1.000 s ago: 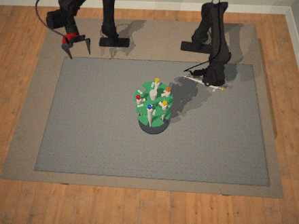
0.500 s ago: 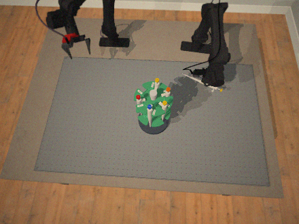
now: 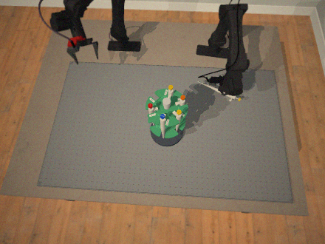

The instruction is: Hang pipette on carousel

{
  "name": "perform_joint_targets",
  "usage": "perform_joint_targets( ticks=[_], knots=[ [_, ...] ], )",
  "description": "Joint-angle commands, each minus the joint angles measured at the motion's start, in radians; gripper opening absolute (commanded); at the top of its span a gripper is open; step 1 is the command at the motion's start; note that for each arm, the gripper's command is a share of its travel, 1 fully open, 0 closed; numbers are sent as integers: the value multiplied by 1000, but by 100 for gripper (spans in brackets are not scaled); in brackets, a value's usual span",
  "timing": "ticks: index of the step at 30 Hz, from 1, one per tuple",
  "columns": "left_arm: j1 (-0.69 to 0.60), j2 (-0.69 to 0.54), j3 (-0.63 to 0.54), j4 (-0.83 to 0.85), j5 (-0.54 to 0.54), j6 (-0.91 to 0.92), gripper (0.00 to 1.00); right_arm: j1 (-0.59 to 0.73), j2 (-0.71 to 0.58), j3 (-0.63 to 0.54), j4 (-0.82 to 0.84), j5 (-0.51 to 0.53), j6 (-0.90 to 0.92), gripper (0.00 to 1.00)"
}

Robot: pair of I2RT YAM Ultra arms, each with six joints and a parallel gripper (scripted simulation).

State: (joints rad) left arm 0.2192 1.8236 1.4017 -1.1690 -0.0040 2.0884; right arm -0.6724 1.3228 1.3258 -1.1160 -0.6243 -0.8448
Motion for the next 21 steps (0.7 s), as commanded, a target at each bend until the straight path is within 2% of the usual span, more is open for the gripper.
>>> perform_joint_targets(
  ticks=[1,5,6,21],
  knots=[
    [17,9,-14,37,12,6,12,-9,-6,16,13,-23,-12,100],
    [17,14,-21,47,12,6,12,-9,-6,16,13,-23,-12,100],
    [17,-18,-8,52,12,6,12,-9,-6,16,13,-23,-12,100],
    [17,22,-86,123,12,6,12,-9,-6,16,13,-23,-12,100]
  ],
)
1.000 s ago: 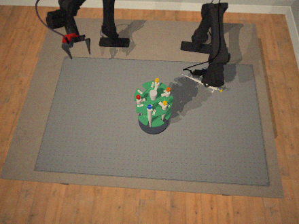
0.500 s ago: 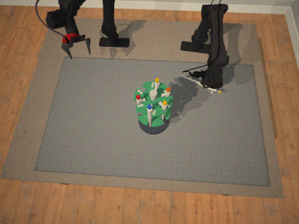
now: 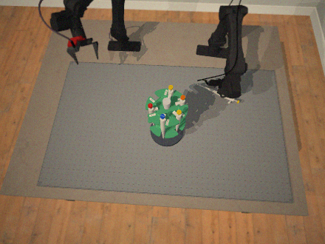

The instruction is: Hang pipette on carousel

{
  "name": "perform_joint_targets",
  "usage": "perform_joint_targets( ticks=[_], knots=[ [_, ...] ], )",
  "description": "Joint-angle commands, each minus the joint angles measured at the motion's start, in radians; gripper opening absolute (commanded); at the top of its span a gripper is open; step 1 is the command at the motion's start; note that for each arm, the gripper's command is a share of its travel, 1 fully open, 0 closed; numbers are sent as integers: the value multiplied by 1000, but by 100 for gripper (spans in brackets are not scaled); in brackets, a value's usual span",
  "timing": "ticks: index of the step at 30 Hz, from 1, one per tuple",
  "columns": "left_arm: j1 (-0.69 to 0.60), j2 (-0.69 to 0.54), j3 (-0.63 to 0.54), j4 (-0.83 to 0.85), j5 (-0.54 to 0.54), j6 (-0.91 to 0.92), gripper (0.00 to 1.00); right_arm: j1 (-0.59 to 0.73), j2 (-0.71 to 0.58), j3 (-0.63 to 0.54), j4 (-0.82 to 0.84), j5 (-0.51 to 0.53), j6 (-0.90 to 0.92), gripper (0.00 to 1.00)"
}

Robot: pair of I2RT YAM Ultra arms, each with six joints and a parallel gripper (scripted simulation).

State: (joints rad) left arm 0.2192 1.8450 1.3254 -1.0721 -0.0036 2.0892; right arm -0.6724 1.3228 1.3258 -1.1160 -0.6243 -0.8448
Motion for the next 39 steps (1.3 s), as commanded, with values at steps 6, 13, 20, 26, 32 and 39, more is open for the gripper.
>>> perform_joint_targets(
  ticks=[6,13,20,26,32,39],
  knots=[
    [17,16,-29,52,12,5,12,-9,-6,16,13,-23,-12,100],
    [17,27,-45,88,12,5,12,-9,-6,16,13,-23,-12,100],
    [17,15,-29,113,11,5,12,-9,-6,16,13,-23,-12,100],
    [17,23,-43,129,12,5,12,-9,-6,16,13,-23,-12,100],
    [7,26,-58,116,4,1,12,-9,-6,16,13,-23,-12,100],
    [7,26,-58,116,4,1,12,-9,-6,16,13,-23,-12,100]
  ],
)
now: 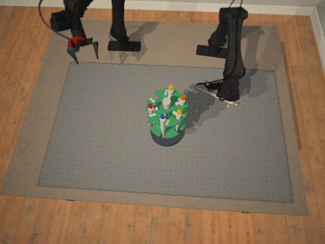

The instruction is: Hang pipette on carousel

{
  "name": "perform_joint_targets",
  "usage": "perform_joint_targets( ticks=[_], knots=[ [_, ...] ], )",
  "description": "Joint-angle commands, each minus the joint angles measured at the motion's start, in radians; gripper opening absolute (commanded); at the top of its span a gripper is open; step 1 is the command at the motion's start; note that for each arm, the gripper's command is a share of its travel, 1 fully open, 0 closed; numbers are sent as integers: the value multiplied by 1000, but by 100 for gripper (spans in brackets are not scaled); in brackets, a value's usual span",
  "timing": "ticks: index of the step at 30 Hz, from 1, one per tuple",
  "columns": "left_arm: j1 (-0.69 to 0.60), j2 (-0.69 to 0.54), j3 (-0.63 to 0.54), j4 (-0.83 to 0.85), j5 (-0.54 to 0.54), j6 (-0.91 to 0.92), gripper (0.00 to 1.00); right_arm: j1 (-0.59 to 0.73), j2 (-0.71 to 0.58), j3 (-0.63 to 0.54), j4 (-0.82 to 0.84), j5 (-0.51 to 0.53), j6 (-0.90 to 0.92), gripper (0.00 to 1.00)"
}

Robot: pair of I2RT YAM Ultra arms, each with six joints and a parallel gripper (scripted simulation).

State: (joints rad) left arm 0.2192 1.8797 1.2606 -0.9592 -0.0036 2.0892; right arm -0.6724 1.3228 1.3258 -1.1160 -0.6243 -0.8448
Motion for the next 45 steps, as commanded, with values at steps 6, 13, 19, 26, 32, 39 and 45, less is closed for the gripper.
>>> perform_joint_targets(
  ticks=[6,13,19,26,32,39,45],
  knots=[
    [17,-22,21,11,12,4,54,-9,-6,16,13,-23,-12,100],
    [17,-22,21,11,12,4,54,-9,-6,16,13,-23,-12,100],
    [17,-22,21,11,12,4,54,-9,-6,16,13,-23,-12,100],
    [17,-22,21,11,12,4,54,-9,-6,16,13,-23,-12,100],
    [17,-22,21,11,12,4,54,-9,-6,16,13,-23,-12,100],
    [17,-22,21,11,12,4,54,-9,-6,16,13,-23,-12,100],
    [17,-22,21,11,12,4,54,-9,-6,16,13,-23,-12,100]
  ],
)
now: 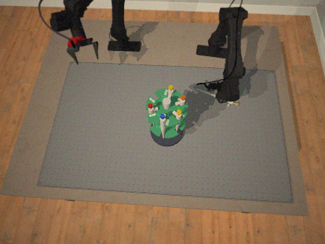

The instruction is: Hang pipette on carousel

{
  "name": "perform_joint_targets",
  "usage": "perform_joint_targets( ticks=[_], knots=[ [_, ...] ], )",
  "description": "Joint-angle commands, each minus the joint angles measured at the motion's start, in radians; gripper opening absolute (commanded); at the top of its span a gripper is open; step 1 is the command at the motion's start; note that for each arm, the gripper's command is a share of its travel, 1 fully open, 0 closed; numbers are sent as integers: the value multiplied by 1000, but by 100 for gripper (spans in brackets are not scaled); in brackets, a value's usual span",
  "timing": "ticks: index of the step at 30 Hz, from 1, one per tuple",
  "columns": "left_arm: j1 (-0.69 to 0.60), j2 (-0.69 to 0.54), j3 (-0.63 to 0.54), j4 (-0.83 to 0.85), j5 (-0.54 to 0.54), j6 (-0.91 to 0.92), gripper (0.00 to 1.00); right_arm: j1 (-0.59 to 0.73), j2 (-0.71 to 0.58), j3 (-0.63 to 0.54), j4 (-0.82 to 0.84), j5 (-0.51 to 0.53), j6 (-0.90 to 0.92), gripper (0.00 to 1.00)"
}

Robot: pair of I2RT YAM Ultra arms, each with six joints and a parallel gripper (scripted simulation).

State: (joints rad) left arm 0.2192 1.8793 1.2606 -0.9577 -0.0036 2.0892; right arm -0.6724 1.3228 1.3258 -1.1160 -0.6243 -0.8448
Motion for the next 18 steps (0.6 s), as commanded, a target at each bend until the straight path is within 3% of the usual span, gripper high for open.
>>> perform_joint_targets(
  ticks=[1,18],
  knots=[
    [17,-21,21,9,12,4,54,-9,-6,16,13,-23,-12,100],
    [17,-42,49,-47,12,4,54,-9,-6,16,13,-23,-12,100]
  ],
)
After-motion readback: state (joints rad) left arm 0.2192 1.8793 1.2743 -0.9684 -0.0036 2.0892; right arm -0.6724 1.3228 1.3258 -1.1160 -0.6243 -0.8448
